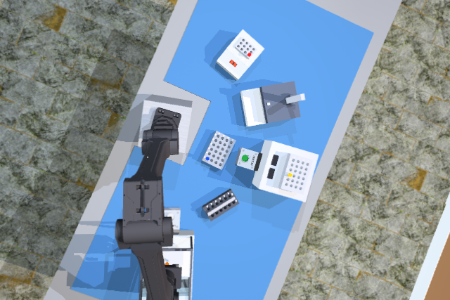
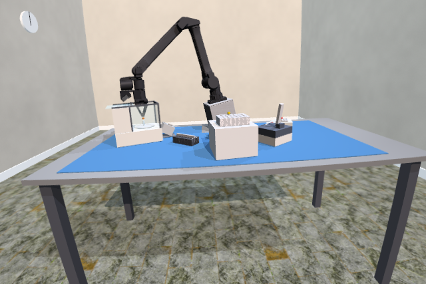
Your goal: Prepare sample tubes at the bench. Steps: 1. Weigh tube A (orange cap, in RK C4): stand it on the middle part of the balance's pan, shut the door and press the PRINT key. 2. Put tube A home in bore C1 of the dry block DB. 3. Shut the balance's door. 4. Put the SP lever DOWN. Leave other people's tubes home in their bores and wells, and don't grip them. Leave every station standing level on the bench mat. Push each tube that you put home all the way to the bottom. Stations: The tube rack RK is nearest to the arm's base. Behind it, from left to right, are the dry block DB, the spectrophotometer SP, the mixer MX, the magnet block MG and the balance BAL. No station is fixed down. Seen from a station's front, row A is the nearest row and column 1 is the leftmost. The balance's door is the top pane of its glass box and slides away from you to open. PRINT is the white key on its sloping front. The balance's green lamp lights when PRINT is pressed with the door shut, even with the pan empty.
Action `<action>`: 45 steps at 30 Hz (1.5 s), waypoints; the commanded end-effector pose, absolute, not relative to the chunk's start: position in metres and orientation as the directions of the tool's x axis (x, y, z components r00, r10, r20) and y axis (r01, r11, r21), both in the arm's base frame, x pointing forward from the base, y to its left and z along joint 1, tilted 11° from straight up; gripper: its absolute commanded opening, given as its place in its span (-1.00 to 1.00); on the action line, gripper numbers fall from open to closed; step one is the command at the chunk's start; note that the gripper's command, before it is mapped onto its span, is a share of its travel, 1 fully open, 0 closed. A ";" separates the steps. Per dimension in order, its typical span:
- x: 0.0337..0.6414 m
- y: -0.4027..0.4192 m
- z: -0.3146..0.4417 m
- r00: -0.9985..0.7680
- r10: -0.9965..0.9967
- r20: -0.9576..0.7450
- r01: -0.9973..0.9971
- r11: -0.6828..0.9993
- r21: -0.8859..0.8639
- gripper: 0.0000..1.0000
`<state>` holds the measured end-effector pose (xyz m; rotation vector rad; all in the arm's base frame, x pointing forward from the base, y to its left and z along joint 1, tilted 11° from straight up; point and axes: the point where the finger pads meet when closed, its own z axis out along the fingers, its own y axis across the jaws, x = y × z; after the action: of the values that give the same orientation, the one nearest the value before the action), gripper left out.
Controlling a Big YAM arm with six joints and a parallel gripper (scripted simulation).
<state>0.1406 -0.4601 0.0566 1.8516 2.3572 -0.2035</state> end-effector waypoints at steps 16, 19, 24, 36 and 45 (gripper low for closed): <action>0.136 -0.462 0.050 -0.239 0.952 -0.193 0.971 0.239 -0.025 -0.28; 0.136 -0.463 0.050 -0.239 0.951 -0.196 0.971 0.239 -0.024 -0.28; 0.136 -0.463 0.045 -0.239 0.952 -0.192 0.971 0.239 -0.025 -0.28; 0.136 -0.464 0.041 -0.239 0.952 -0.193 0.971 0.239 -0.025 -0.28; 0.136 -0.464 0.044 -0.239 0.950 -0.201 0.971 0.239 -0.024 -0.28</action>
<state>0.1414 -0.4642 0.0427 1.8487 2.3544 -0.2074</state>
